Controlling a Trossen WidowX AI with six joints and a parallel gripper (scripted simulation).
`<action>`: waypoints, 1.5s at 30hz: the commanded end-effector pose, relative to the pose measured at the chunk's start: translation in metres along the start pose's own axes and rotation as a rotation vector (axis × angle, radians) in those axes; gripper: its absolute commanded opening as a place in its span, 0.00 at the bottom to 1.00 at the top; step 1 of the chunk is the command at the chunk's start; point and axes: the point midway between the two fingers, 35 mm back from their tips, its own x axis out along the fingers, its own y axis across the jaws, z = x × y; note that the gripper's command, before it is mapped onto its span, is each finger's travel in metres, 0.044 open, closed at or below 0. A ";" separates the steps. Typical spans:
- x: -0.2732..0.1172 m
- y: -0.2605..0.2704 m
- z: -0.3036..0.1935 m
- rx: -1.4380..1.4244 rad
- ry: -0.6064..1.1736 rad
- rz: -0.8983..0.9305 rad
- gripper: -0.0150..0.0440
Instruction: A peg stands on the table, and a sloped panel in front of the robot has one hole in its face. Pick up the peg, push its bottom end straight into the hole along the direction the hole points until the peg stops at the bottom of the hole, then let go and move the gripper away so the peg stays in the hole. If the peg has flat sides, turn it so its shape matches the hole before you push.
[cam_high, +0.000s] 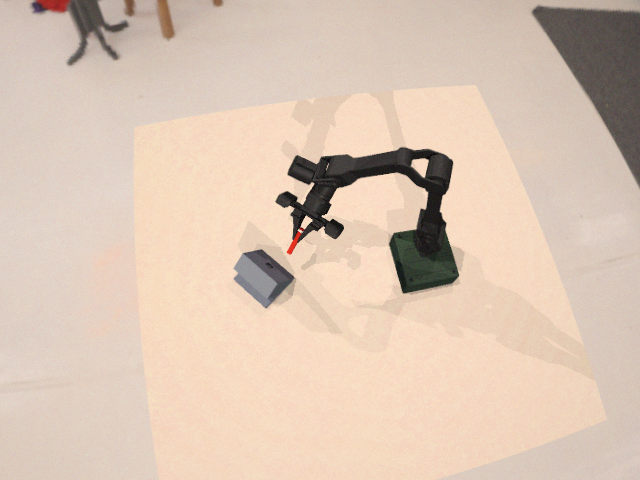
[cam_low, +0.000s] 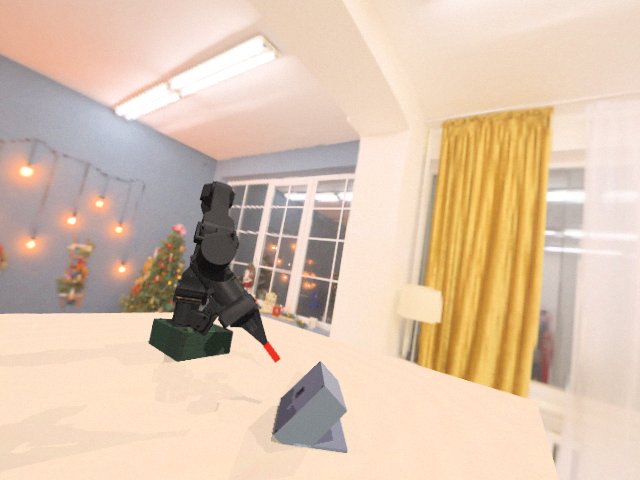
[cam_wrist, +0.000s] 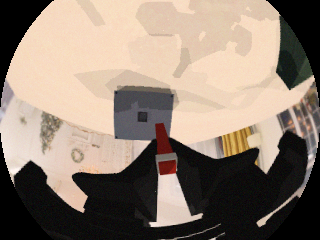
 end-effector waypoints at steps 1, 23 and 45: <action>-0.004 0.004 0.002 0.036 0.022 0.013 0.25; 0.006 0.017 0.009 0.124 0.068 0.051 0.25; 0.031 0.024 0.009 0.169 0.098 0.069 0.25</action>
